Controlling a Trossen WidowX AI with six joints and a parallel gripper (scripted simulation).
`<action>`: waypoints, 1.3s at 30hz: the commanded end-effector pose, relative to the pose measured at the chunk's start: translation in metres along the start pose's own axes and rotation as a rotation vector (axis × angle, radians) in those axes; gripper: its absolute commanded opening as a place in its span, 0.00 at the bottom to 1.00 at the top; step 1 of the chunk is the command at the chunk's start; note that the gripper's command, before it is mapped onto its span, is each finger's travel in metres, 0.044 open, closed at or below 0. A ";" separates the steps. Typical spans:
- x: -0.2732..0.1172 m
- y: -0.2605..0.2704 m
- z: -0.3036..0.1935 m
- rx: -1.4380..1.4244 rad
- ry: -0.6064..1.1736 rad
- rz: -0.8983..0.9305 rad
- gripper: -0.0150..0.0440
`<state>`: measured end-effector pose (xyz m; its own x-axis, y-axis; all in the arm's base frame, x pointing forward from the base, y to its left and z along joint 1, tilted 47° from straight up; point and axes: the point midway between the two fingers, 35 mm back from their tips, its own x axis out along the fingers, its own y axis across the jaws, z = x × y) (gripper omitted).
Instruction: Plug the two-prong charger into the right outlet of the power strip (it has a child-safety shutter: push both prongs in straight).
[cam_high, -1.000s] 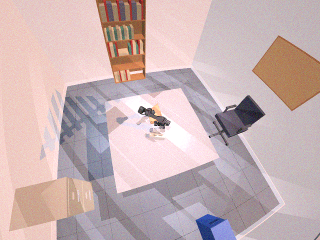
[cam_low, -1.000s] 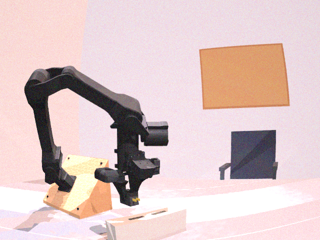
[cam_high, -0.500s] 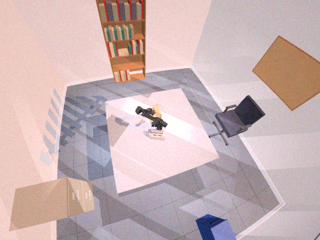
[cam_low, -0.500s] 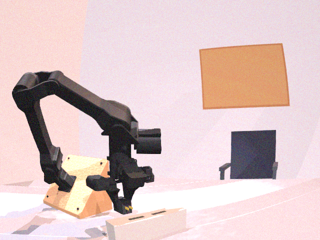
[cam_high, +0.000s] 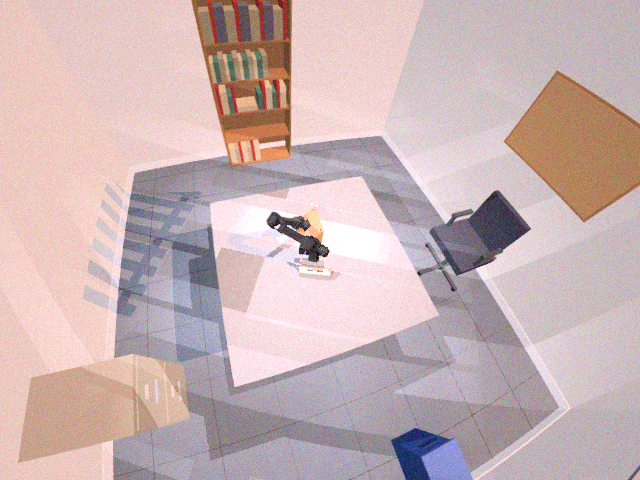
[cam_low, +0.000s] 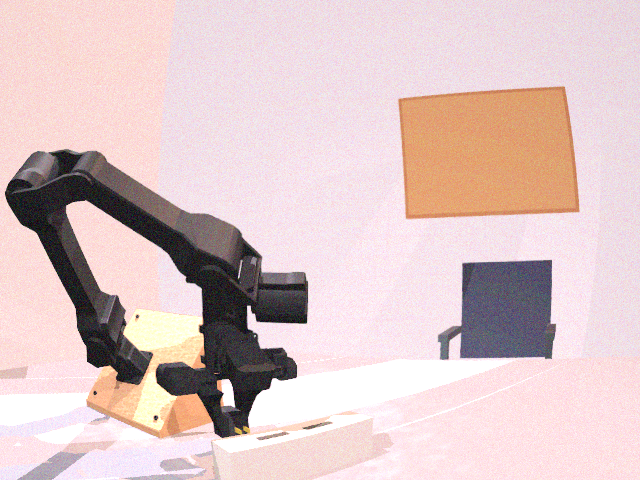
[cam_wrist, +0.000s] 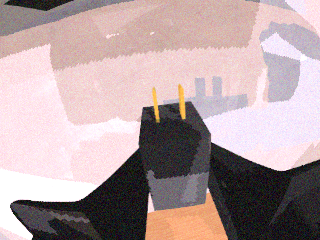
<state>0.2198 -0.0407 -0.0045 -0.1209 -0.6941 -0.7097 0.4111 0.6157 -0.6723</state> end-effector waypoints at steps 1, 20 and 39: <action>0.002 -0.003 0.003 -0.001 -0.001 -0.004 0.25; 0.001 -0.008 0.034 0.009 -0.003 -0.005 0.25; 0.002 -0.011 0.049 0.014 -0.004 -0.007 0.25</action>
<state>0.2575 -0.0665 0.0110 -0.1228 -0.6979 -0.7056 0.4262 0.6049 -0.6726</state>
